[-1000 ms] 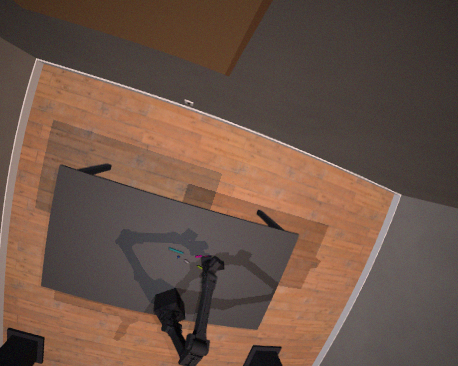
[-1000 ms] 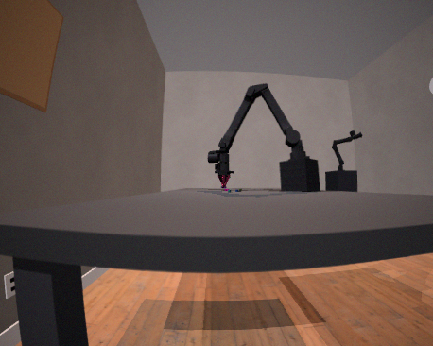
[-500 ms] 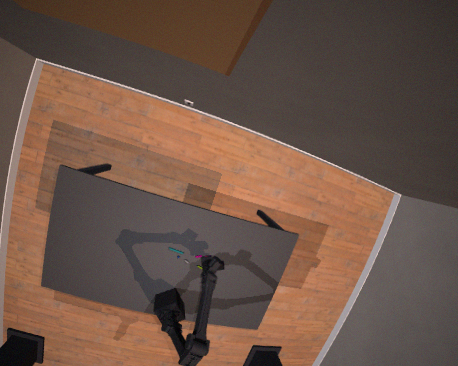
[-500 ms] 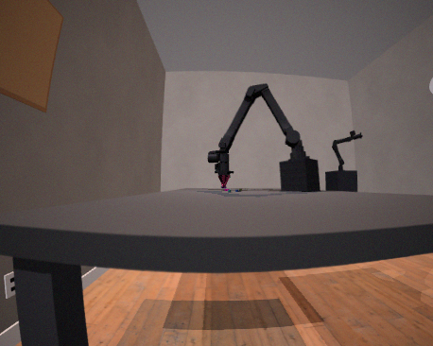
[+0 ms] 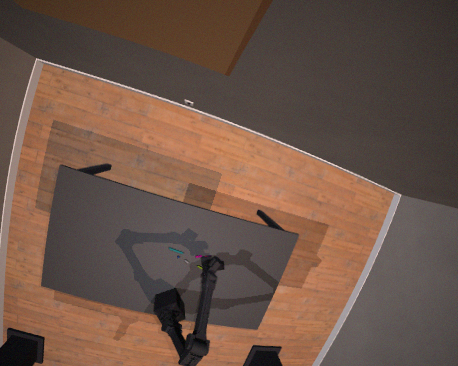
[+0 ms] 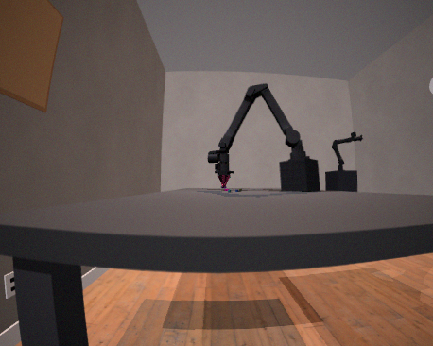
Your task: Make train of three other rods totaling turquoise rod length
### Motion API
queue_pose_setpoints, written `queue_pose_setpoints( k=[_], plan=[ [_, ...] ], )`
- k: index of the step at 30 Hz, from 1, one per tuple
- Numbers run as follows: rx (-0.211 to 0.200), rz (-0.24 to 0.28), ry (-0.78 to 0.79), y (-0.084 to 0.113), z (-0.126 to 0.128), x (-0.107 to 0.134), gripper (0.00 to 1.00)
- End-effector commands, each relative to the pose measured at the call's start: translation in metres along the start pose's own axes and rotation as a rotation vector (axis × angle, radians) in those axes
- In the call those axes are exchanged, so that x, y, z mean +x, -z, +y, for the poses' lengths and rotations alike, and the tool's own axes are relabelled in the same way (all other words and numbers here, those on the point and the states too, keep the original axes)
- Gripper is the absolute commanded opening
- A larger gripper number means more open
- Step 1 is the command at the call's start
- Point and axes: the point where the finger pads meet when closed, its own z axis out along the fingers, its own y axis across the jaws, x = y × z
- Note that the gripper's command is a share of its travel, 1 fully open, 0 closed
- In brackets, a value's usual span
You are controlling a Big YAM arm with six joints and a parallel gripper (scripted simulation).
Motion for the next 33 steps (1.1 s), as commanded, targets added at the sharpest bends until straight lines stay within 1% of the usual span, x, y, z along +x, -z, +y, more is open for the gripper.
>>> queue_pose_setpoints(
  k=[1,7,33],
  plan=[
    [0.005,0.004,0.015,-0.0081,-0.0002,0.0057,0.05],
    [0.006,0.005,0.016,-0.008,0.0009,0.0084,0.05],
    [0.002,0.002,0.01,-0.007,0.0022,0.0051,0.05]
  ],
)
